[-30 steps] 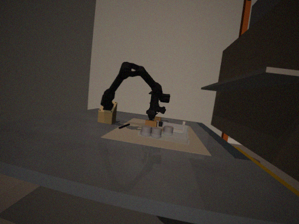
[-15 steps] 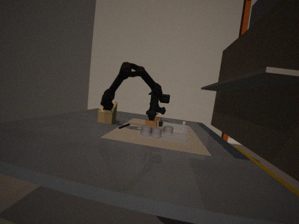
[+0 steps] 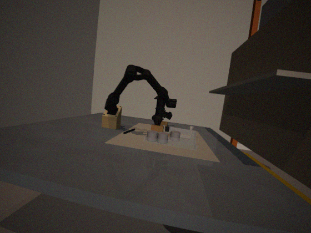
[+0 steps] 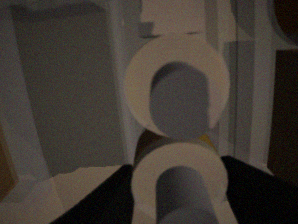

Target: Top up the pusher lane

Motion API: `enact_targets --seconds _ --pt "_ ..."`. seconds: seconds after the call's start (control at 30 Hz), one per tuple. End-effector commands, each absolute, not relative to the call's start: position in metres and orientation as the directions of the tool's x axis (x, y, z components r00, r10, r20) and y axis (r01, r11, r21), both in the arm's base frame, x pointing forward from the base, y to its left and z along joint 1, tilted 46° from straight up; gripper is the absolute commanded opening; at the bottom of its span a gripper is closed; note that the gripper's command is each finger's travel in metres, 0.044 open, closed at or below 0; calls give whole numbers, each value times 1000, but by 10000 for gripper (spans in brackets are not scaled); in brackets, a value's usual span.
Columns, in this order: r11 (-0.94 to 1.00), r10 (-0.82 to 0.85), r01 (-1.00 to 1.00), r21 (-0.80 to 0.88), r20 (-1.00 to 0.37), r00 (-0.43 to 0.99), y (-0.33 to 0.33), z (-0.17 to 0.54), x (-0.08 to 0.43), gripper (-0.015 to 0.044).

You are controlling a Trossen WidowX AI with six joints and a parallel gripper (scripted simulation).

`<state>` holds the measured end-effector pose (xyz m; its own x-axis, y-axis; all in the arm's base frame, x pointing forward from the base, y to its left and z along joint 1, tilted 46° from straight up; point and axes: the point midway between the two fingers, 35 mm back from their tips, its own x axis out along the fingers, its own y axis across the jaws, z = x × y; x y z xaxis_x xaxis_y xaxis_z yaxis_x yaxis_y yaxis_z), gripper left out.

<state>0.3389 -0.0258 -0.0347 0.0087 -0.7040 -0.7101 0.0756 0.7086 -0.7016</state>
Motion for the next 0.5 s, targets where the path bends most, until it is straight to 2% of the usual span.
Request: enact_targets --seconds 0.0,0.47 --pt "702 -711 84 -707 -703 14 -30 -35 341 0" --pt "702 -711 84 -708 -703 14 -32 -37 340 0"
